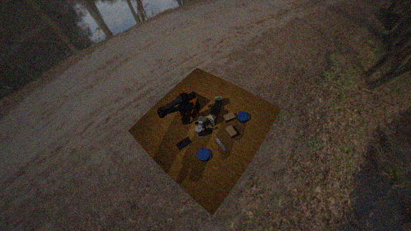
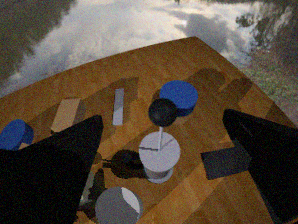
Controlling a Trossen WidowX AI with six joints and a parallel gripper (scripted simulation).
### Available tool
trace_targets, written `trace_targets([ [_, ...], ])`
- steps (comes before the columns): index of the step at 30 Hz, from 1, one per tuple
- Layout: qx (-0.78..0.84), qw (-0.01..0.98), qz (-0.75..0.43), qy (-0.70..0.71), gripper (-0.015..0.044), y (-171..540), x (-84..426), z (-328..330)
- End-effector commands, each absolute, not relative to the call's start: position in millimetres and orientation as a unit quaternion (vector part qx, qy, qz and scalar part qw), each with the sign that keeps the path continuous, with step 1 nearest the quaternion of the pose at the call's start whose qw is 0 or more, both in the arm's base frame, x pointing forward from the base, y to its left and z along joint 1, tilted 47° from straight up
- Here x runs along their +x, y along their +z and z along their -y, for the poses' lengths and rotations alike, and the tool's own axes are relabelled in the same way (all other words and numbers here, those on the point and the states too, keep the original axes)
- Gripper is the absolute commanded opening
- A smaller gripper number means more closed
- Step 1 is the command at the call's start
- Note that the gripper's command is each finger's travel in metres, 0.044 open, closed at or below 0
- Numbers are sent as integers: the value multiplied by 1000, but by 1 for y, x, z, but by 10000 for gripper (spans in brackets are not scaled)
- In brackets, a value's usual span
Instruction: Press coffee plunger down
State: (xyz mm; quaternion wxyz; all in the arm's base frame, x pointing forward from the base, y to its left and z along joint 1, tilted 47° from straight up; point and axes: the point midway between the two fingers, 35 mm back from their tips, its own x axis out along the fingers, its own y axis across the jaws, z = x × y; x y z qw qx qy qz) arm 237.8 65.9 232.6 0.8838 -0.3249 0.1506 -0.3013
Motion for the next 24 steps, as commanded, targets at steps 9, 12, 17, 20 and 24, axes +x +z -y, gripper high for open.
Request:
trace_targets([
  [9,-319,880,-148,-318,440,222,238,-54],
  [12,-317,880,-151,-321,440,220,239,-53],
  [17,-312,879,-156,-325,440,216,240,-50],
  [20,-311,877,-161,-328,440,213,241,-48],
  [24,-304,878,-166,-330,440,209,243,-45],
])
